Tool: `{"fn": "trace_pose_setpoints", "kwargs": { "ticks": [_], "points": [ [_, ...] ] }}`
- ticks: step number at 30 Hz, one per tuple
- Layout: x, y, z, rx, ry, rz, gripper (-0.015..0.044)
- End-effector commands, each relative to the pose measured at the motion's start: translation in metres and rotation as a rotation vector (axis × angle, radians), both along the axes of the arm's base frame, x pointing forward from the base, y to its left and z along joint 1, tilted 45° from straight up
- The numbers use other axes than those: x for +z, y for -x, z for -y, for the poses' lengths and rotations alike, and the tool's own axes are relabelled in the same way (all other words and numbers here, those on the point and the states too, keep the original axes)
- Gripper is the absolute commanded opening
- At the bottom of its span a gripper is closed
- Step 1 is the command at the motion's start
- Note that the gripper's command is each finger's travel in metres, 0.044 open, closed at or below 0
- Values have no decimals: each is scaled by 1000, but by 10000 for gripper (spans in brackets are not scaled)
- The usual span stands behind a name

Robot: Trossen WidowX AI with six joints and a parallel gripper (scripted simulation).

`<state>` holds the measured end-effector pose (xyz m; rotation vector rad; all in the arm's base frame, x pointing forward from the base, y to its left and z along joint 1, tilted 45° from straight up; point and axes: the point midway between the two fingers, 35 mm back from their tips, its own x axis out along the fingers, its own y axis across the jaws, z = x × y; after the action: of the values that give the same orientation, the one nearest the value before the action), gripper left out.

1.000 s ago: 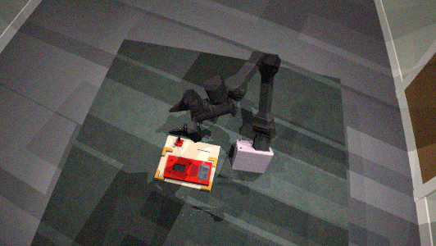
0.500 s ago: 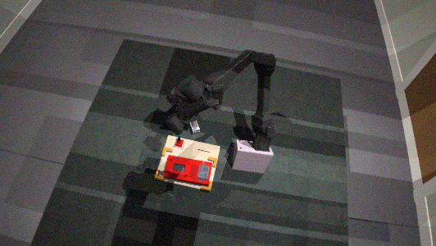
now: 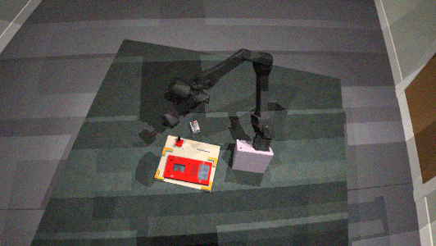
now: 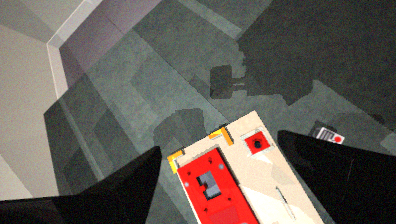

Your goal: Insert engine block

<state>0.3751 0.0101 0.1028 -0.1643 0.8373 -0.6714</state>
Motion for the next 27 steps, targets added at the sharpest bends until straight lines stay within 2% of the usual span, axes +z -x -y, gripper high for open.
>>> {"fn": "trace_pose_setpoints", "kwargs": {
  "ticks": [1, 22, 27],
  "points": [
    [-3, 6, 22, -88, -30, -7, 440],
    [-13, 75, 146, -713, -118, 12, 440],
    [-13, 86, 158, -797, -121, 19, 440]
  ]
}}
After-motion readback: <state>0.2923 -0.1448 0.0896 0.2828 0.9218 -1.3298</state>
